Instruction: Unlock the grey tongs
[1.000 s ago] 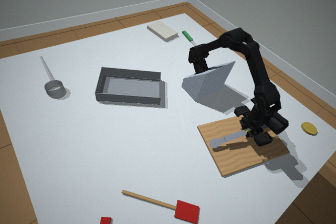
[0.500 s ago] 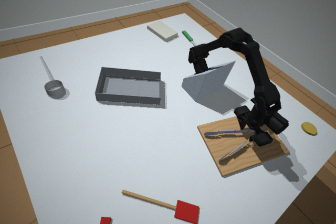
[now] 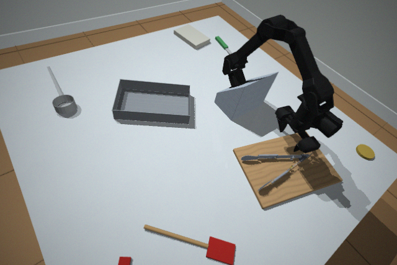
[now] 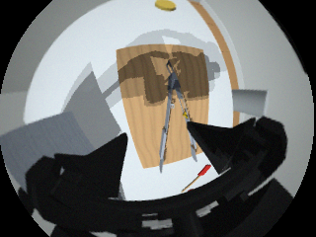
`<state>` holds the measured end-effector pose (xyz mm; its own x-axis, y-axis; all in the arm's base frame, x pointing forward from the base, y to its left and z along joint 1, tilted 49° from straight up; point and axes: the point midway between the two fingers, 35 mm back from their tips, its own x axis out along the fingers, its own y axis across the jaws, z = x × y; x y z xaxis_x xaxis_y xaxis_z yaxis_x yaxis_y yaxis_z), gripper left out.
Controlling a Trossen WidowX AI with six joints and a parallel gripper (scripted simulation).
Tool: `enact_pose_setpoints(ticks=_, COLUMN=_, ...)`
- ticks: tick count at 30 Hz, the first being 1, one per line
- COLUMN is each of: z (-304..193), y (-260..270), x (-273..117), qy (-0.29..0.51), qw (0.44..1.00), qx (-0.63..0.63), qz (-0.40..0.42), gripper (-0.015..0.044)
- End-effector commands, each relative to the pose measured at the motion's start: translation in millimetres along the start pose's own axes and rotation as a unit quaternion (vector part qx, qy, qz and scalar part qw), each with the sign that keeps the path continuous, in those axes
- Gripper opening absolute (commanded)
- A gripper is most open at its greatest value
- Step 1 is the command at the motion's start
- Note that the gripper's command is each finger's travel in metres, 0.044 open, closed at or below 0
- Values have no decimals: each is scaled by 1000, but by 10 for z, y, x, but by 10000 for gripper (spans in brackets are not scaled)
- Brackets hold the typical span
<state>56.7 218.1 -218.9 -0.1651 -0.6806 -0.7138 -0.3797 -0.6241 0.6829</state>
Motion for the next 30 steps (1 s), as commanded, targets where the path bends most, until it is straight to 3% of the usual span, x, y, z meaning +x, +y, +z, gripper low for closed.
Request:
enact_pose_setpoints(ticks=1, z=57, y=430, x=-390, qy=13, qw=1000, qx=-2, qz=7, gripper=440)
enact_pose_setpoints(ticks=6, z=69, y=914, x=-660, qy=29, qw=999, qx=-3, qz=20, gripper=440)
enact_pose_setpoints(ticks=13, z=70, y=911, x=-681, qy=29, qw=999, qx=-3, qz=20, gripper=440)
enact_pose_setpoints(ticks=20, z=80, y=889, x=-1160, qy=29, qw=999, qx=-4, qz=14, gripper=440)
enact_pose_setpoints(ticks=30, z=80, y=890, x=-1176, qy=29, qw=999, qx=-4, qz=13, gripper=440)
